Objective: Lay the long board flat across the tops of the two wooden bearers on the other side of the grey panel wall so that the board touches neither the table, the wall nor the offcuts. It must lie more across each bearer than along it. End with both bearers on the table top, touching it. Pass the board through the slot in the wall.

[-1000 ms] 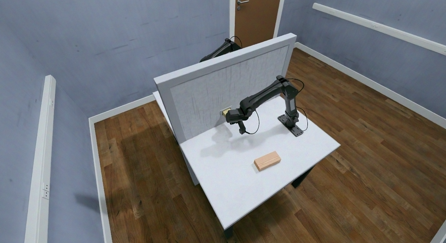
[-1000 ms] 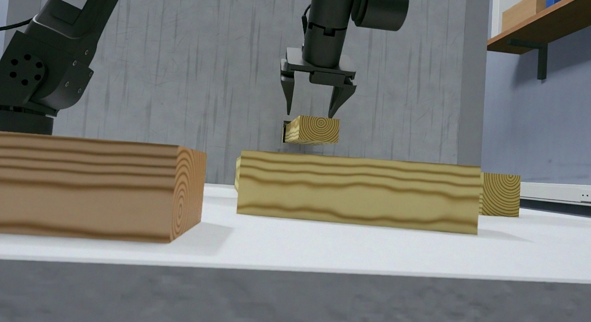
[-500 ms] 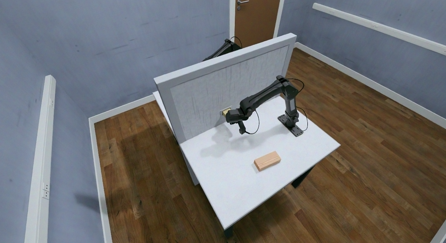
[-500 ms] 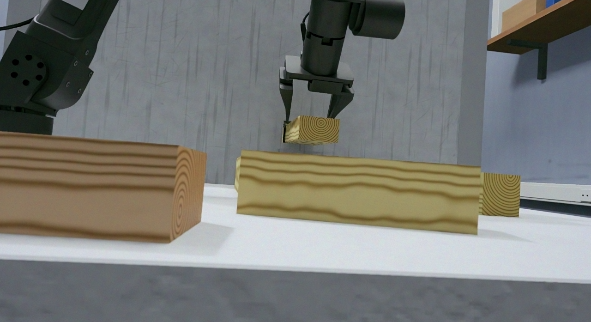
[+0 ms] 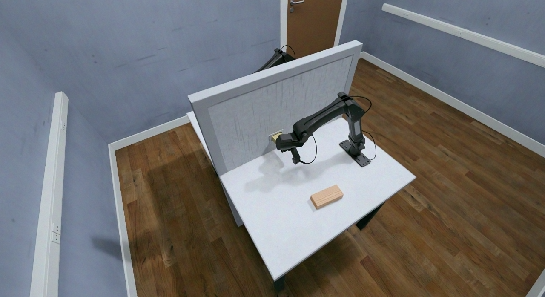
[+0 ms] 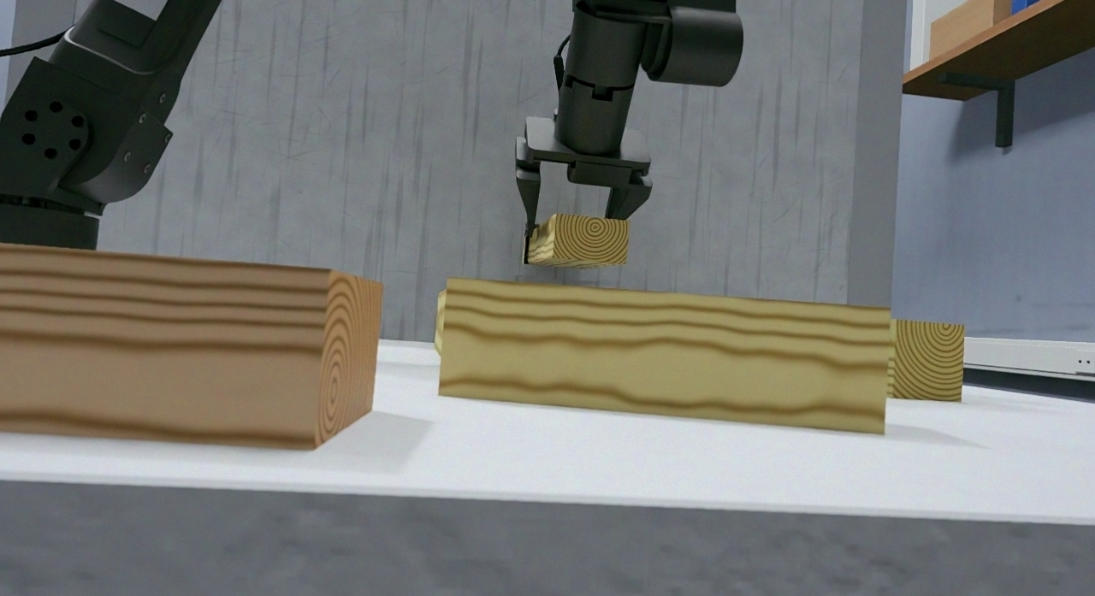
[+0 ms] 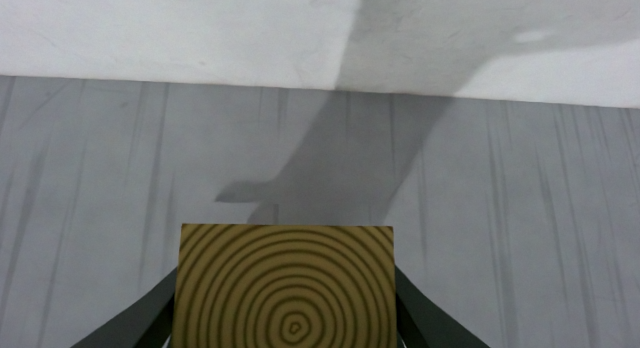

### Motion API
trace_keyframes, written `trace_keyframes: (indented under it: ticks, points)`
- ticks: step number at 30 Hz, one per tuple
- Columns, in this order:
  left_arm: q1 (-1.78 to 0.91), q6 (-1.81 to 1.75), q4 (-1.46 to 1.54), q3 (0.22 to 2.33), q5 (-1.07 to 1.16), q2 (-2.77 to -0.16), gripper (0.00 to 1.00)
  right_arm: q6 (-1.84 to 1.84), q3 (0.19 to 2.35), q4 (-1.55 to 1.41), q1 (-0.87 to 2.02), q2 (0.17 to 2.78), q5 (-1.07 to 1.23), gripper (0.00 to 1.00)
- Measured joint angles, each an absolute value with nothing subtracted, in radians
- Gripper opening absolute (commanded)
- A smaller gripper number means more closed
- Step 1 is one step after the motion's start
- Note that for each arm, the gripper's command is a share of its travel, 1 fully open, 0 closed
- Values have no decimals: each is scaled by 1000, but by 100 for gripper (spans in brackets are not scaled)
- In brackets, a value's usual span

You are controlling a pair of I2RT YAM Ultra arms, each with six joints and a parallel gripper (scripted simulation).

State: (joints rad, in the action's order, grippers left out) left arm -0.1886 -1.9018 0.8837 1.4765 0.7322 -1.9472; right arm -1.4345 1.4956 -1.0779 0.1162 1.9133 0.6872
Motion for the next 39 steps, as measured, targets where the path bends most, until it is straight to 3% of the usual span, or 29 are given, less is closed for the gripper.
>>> trace_keyframes:
  ticks: [20, 21, 35, 36, 39]
  points:
    - [-189, -1902, 884, 1477, 732, -1947, 0, -1396, 1452, -1001, 144, 1919, 687, 72]
    - [-189, -1902, 884, 1477, 732, -1947, 0, -1395, 1452, -1001, 145, 1919, 687, 0]
    - [-189, -1903, 883, 1477, 732, -1947, 0, -1397, 1452, -999, 145, 1919, 687, 0]
    - [-189, -1903, 883, 1477, 732, -1947, 73, -1397, 1452, -999, 145, 1919, 687, 0]
    - [-189, -1903, 880, 1477, 743, -1945, 73, -1397, 1452, -999, 145, 1919, 687, 0]
